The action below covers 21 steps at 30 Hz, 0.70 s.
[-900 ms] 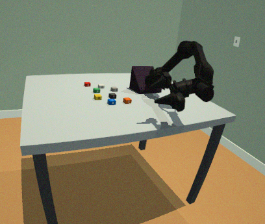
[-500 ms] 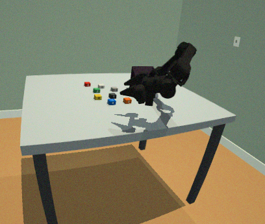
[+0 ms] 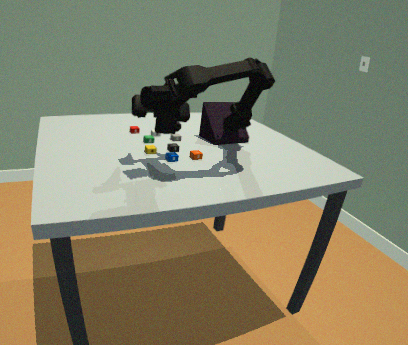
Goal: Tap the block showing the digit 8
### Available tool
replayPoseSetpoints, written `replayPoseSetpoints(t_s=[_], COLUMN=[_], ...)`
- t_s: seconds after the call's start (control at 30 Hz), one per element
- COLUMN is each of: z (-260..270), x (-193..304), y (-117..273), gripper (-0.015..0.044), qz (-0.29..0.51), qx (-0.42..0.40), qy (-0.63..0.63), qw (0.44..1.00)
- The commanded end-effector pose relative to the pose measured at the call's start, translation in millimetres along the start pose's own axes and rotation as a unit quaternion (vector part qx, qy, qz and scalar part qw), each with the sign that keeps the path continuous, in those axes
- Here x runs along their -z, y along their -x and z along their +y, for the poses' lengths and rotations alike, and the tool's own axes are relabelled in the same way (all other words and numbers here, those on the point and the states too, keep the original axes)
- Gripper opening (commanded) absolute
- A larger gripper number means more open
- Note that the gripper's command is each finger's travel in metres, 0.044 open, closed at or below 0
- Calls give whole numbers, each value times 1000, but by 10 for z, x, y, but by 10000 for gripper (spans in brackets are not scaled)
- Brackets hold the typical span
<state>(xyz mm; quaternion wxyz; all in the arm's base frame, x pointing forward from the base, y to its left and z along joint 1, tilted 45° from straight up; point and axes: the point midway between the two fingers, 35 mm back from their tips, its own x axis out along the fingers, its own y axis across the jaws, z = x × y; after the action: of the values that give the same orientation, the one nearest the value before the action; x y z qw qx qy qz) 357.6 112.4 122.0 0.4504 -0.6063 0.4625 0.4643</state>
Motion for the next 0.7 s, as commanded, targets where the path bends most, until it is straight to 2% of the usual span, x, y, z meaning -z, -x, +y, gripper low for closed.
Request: replayPoseSetpoints(t_s=[0.0,0.23,0.4,0.57,0.67], z=[141,462,733,995,1030], x=[305,857,1187,1472,1510], y=[-402,-958,-1243,-1447,-1470], gripper=[400,400,400,400,400], qz=[-40,-124,-187,-248,-256], qx=[-86,-222,-304,-368,-375], qy=[-107,-329,-481,-609,-625], qw=[990,909,801,658,635])
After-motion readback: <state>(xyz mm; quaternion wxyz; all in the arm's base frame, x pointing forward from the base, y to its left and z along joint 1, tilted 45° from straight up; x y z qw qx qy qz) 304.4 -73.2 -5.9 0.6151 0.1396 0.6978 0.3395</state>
